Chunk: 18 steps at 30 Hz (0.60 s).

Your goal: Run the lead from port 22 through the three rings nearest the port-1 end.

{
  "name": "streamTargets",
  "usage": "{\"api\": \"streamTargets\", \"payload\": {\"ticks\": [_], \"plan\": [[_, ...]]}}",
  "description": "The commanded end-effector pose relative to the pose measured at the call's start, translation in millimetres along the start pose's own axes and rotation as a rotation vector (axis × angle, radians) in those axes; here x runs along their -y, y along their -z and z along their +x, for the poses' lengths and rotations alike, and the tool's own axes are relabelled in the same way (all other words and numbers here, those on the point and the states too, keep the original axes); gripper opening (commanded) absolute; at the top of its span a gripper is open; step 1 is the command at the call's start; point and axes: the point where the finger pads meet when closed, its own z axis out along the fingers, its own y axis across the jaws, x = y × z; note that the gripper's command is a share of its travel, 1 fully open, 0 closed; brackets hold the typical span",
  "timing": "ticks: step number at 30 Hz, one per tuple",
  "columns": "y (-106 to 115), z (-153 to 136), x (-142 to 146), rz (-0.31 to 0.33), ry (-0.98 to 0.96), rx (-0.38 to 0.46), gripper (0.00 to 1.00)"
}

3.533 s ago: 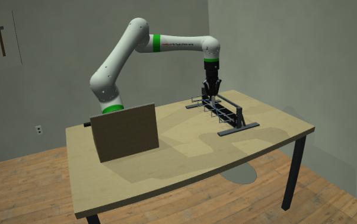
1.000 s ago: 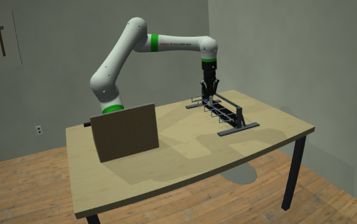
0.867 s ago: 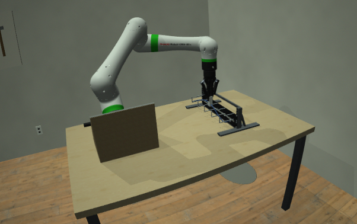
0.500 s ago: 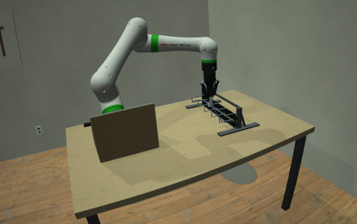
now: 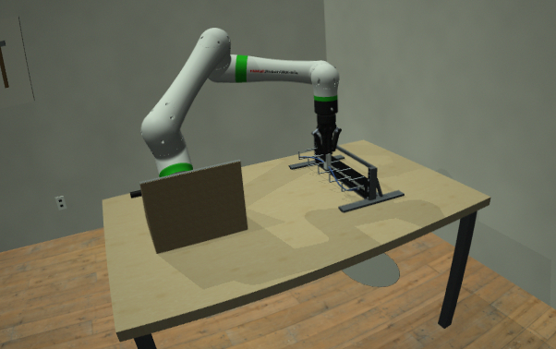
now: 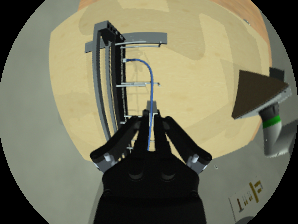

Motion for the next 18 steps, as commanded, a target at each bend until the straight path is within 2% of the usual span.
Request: {"api": "streamTargets", "payload": {"ticks": [1,18], "plan": [[-4.0,0.1,0.2,0.001,0.0,0.0,0.0],[-21.6,0.1,0.3,0.001,0.0,0.0,0.0]]}}
